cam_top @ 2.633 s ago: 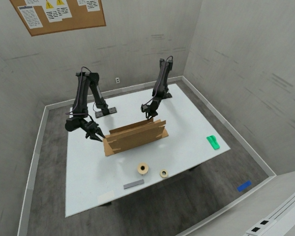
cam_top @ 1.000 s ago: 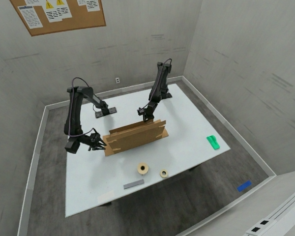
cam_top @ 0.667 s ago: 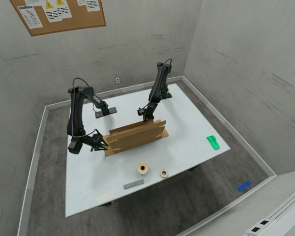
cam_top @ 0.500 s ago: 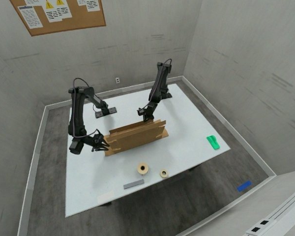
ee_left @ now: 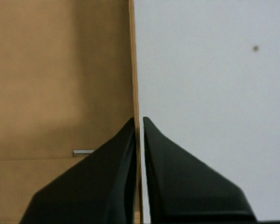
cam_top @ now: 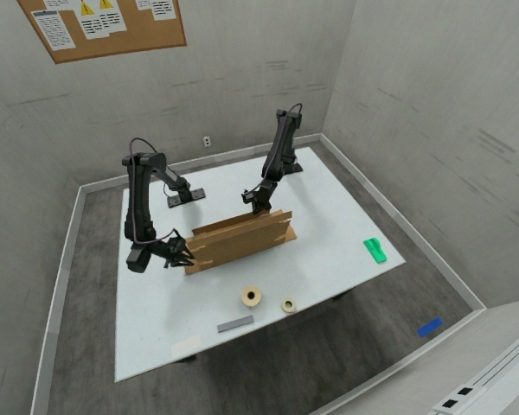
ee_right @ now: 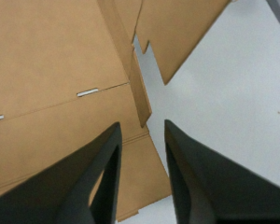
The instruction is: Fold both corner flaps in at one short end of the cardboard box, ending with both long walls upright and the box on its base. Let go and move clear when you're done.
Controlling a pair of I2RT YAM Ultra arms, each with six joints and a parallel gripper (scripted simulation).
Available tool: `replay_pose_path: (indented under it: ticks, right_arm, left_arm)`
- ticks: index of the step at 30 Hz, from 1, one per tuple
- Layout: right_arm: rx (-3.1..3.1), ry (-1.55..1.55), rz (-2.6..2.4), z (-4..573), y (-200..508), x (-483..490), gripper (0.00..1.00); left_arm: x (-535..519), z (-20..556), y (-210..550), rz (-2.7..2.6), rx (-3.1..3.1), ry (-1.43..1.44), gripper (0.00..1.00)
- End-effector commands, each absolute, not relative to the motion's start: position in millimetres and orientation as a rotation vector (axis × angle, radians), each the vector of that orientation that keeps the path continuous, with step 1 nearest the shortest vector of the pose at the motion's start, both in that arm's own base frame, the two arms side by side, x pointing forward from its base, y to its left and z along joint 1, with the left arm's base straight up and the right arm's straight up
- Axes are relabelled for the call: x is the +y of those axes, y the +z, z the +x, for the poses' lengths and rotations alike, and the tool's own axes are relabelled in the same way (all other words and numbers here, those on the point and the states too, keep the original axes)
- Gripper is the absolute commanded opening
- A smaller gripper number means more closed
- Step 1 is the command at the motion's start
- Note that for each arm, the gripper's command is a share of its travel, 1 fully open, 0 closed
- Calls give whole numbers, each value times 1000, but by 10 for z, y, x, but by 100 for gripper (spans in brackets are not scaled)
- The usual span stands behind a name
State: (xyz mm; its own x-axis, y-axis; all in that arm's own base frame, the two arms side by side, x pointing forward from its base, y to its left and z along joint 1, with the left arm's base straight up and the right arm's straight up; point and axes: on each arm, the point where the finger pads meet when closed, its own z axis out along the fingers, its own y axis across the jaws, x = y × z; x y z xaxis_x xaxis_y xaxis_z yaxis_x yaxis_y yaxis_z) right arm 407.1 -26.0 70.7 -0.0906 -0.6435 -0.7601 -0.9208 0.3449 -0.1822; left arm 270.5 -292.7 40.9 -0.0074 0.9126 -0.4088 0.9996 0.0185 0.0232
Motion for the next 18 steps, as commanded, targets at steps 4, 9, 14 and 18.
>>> replay_pose_path:
  ticks: [4,9,14,18]
  right_arm:
    - [1828,482,-1357,4048,637,-213,30]
    - [1828,482,-1357,4048,637,-213,30]
    - [1828,482,-1357,4048,637,-213,30]
    - [1809,459,-1372,4076,621,-226,27]
  left_arm:
    - [-2961,2727,593,1939,1944,-398,4]
    - [-2965,2731,598,1938,1942,-398,2]
    - [-2965,2731,599,1938,1942,-398,3]
    - [-2968,2734,602,1938,1941,-398,3]
